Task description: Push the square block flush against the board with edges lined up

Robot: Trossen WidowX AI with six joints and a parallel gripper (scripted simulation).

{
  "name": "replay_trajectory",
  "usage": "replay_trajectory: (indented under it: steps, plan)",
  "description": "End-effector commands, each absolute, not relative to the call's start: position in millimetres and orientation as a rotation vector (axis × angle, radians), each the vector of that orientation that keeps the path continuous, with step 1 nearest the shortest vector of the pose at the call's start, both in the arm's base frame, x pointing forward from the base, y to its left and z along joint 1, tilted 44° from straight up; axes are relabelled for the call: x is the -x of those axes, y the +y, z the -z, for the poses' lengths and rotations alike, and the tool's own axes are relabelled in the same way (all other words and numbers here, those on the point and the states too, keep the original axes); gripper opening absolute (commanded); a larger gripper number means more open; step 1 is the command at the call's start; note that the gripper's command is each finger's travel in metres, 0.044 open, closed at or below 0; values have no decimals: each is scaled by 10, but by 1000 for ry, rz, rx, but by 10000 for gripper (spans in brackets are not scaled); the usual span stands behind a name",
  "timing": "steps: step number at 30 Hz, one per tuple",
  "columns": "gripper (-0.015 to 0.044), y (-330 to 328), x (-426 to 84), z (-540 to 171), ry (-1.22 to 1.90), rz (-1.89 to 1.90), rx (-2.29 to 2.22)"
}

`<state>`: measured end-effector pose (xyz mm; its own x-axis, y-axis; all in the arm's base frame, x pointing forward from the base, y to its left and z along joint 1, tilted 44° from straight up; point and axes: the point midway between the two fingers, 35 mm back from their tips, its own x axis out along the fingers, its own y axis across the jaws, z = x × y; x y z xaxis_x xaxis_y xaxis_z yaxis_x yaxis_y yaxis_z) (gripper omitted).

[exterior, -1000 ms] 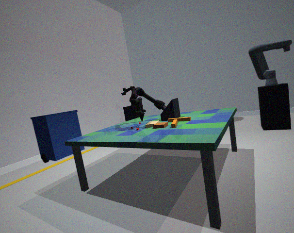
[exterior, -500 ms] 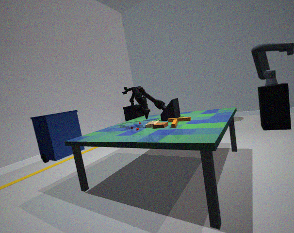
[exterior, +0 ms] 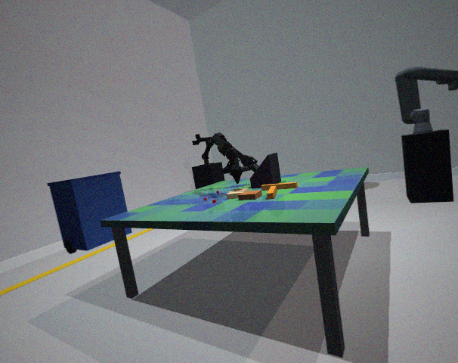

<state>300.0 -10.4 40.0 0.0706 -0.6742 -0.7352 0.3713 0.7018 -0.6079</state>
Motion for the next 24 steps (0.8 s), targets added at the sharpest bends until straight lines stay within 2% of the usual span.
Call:
replay_trajectory:
  steps: [1,13,24]
  plan:
    - [0,-51,-2814,-301,1352,700,424]
    - [0,35,-2387,-118,1496,430,754]
    - [0,-97,-2388,48,1503,413,771]
